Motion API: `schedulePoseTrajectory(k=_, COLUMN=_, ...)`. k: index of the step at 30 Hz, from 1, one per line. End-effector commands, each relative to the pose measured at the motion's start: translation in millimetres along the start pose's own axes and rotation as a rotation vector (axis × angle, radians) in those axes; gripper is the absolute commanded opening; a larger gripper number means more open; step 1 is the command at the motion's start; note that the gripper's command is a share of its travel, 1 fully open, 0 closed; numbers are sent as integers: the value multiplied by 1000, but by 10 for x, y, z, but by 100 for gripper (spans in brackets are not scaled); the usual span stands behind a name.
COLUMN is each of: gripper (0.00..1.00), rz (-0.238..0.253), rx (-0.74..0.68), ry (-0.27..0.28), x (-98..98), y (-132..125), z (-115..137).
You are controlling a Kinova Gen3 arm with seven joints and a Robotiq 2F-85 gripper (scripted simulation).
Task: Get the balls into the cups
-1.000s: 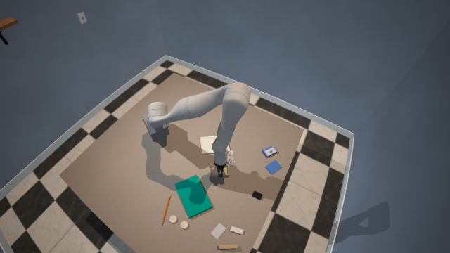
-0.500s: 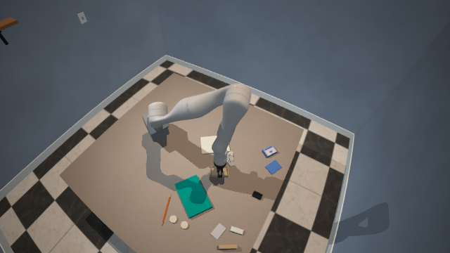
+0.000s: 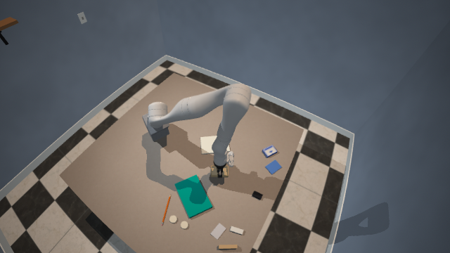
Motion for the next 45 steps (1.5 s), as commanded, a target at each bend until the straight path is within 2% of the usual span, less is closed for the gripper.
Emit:
schedulePoseTrajectory(k=1, gripper=72, rz=0, rx=0, ry=1, x=4, y=-1, z=3)
schedulePoseTrajectory(k=9, gripper=72, rz=0, rx=0, ry=1, x=4, y=-1, z=3)
schedulePoseTrajectory(k=10, gripper=92, rz=0, rx=0, ry=1, x=4, y=-1, z=3)
schedulePoseTrajectory(k=45, gripper=92, rz=0, rx=0, ry=1, x=4, y=-1, z=3)
Point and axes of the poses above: the point where the finger pads meet when closed, its own x axis back along the fingers, its own y axis across the jaws, z = x × y, the point moved 6 cm from there along x, back along the fingers, and after that the axes turned 12 degrees about -x, right-handed, at the moved point
